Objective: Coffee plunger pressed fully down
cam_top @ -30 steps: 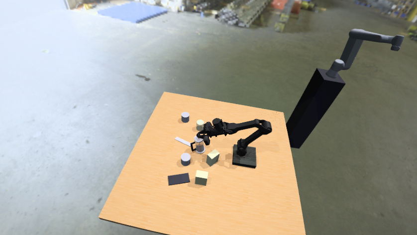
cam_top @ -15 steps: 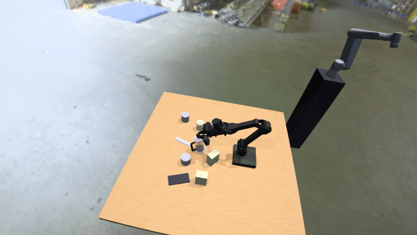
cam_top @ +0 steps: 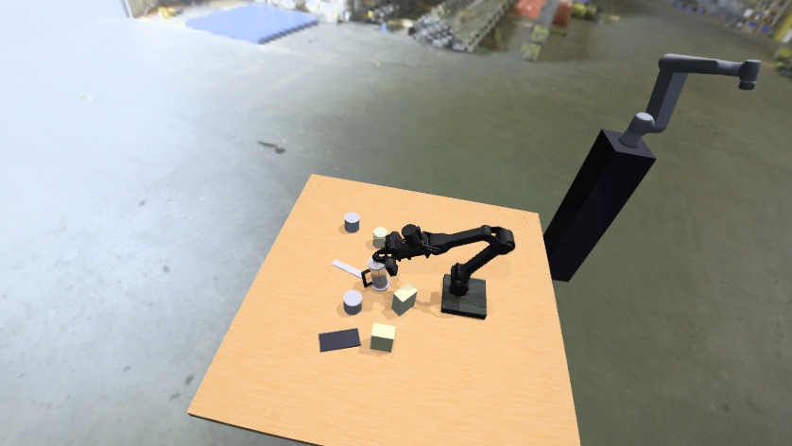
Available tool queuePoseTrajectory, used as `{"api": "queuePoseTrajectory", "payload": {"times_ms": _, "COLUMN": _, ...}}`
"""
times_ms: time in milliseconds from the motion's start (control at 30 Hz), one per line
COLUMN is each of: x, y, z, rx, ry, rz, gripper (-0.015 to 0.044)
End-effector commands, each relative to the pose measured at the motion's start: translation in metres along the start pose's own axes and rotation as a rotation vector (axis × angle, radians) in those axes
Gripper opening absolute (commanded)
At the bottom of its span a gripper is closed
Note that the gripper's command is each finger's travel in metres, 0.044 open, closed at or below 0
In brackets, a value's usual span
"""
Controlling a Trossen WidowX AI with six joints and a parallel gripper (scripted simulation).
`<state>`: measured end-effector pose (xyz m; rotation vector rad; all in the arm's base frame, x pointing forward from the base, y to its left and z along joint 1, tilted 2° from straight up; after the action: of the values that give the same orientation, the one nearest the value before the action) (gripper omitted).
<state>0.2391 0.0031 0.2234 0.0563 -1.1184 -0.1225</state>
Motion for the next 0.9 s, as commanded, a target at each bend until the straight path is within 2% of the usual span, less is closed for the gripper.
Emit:
{"api": "queuePoseTrajectory", "payload": {"times_ms": 0, "x": -0.0027, "y": -0.0003, "z": -0.003, "rx": -0.003, "ry": 0.018, "rz": 0.007, "gripper": 0.0122}}
{"api": "queuePoseTrajectory", "payload": {"times_ms": 533, "x": 0.0002, "y": 0.0001, "z": -0.0008, "rx": 0.0, "ry": 0.002, "rz": 0.0, "gripper": 0.0122}}
{"api": "queuePoseTrajectory", "payload": {"times_ms": 867, "x": 0.0002, "y": 0.0001, "z": -0.0008, "rx": 0.0, "ry": 0.002, "rz": 0.0, "gripper": 0.0385}}
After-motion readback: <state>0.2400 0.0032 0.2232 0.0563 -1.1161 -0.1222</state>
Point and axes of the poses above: the point midway between the two fingers, 35 mm back from their tips, its own z axis back along the fingers, its own y axis across the jaws, x = y × z, the point moved 10 cm from there along z, back along the fingers, and after that the axes turned 8 degrees about -z, right-handed, at the moved point
